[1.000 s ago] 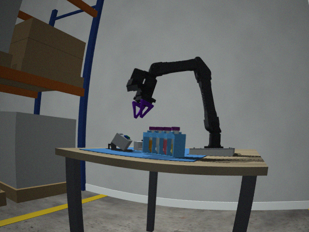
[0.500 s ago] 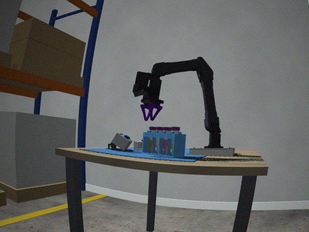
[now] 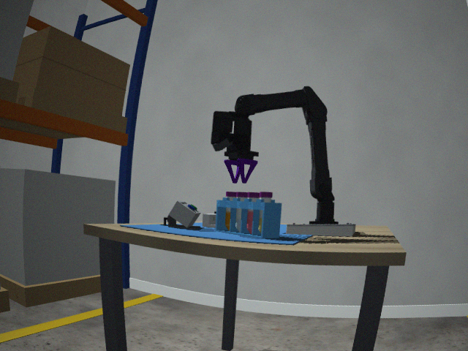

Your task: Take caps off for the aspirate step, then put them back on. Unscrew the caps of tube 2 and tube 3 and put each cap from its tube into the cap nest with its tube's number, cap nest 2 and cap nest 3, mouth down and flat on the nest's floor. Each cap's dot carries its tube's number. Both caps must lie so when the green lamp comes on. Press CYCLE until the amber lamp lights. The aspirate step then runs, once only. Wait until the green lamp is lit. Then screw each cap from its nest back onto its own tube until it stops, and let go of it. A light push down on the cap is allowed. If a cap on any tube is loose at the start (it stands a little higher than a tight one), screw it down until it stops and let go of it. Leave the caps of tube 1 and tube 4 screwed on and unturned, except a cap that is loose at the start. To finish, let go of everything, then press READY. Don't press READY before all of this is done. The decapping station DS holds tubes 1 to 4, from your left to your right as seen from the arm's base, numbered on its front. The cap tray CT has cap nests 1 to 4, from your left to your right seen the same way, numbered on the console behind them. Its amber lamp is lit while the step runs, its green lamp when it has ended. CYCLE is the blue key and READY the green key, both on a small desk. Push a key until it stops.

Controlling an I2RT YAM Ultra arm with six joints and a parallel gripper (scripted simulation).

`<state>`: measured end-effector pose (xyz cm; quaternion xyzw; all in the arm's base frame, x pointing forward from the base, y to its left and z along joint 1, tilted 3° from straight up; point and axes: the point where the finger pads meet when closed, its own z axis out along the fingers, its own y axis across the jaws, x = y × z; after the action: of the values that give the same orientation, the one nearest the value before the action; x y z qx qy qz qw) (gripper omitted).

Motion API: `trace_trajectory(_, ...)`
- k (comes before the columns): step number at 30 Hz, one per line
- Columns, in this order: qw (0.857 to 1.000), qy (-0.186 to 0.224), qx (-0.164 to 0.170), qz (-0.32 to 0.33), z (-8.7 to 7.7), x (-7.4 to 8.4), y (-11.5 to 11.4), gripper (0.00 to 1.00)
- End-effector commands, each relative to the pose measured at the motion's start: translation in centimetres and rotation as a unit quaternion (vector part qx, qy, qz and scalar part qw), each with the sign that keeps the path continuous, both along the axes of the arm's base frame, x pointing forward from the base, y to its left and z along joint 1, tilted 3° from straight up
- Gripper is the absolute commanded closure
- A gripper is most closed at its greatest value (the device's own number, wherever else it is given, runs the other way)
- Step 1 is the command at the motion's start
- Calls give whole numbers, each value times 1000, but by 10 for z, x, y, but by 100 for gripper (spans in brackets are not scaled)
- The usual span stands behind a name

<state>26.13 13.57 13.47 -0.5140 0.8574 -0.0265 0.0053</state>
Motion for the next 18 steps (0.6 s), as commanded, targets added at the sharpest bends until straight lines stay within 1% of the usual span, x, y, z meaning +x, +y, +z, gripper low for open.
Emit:
trace_trajectory(1, 1000, -3, -2, 3, 4, 0, -1, 51)
trace_trajectory(10, 1000, -3, -2, 3, 4, 0, -1, 51)
trace_trajectory(12, 997, -7, 1, -80, 3, -10, 12, 51)
trace_trajectory(14, 987, -10, 5, -162, 2, -20, 26, 51)
trace_trajectory(17, 987, -10, 5, -162, 2, -20, 26, 51)
trace_trajectory(18, 979, -11, 6, -203, 2, -25, 33, 51)
